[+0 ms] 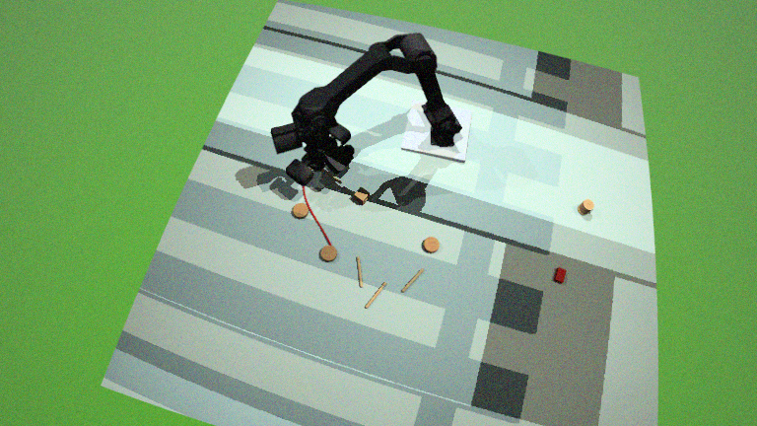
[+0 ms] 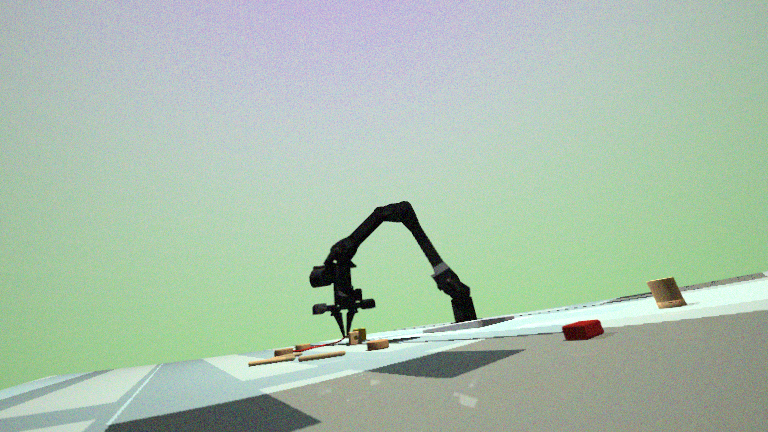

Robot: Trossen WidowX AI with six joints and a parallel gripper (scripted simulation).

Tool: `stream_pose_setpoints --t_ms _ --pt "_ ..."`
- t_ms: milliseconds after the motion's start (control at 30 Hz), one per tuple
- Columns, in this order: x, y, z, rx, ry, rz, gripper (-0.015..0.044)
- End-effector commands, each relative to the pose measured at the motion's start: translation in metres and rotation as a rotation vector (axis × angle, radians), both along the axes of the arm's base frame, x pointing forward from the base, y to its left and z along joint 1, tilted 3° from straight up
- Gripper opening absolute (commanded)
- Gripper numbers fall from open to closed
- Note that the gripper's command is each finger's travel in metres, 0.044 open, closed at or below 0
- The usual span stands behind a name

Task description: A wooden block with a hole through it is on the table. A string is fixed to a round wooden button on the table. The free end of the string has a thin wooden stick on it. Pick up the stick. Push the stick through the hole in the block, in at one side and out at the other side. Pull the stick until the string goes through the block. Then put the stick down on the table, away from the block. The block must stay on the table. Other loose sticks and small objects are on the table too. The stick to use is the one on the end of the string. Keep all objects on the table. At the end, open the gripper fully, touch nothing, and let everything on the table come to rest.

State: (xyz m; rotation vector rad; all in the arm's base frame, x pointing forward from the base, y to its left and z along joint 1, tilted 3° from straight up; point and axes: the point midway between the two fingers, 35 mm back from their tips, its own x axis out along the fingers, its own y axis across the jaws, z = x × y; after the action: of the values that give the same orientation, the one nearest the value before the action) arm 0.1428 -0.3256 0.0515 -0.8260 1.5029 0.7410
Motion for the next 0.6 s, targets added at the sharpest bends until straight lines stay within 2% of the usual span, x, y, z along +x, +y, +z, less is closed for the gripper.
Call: stream_pose_setpoints --t_ms 0,567 --pt "0.002 0.007 -0.002 0.003 0.005 -0.005 0.0" --pt "0.014 0.026 -0.004 0.005 0.004 -0.005 0.0"
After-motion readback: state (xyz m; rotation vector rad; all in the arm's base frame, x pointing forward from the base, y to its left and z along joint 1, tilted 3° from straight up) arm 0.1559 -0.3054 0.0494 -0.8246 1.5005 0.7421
